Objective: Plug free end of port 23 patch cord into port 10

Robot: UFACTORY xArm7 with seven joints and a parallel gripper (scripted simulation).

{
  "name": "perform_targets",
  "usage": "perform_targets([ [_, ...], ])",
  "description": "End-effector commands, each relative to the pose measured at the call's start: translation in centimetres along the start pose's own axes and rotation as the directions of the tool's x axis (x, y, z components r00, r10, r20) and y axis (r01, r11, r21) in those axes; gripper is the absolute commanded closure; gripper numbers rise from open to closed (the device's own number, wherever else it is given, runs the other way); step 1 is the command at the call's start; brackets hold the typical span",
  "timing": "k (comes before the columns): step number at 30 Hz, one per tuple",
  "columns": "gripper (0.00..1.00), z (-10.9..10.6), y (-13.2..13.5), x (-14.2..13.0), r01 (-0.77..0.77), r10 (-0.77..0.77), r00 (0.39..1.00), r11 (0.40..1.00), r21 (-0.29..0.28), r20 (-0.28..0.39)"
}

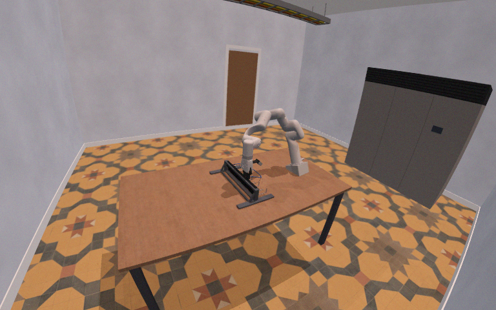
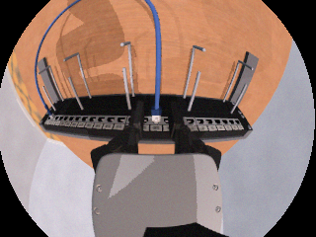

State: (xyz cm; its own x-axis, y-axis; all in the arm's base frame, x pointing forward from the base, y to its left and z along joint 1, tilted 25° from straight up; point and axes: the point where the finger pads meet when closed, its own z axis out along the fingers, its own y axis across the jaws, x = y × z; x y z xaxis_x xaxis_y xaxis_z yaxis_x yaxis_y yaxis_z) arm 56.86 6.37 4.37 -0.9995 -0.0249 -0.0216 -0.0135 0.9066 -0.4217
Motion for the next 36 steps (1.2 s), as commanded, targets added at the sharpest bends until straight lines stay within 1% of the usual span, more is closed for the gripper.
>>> perform_targets([
  [1, 0.62, -0.3, 0.1, -0.1, 0.000, 0.000, 1.000, 1.000, -0.002, 0.005],
  [26, 0.62, -0.4, 0.1, -0.1, 0.000, 0.000, 1.000, 1.000, -0.002, 0.005],
  [31, 0.62, -0.9, 0.1, -0.1, 0.000, 0.000, 1.000, 1.000, -0.002, 0.005],
  [36, 0.62, -2.0, 0.1, -0.1, 0.000, 0.000, 1.000, 1.000, -0.002, 0.005],
])
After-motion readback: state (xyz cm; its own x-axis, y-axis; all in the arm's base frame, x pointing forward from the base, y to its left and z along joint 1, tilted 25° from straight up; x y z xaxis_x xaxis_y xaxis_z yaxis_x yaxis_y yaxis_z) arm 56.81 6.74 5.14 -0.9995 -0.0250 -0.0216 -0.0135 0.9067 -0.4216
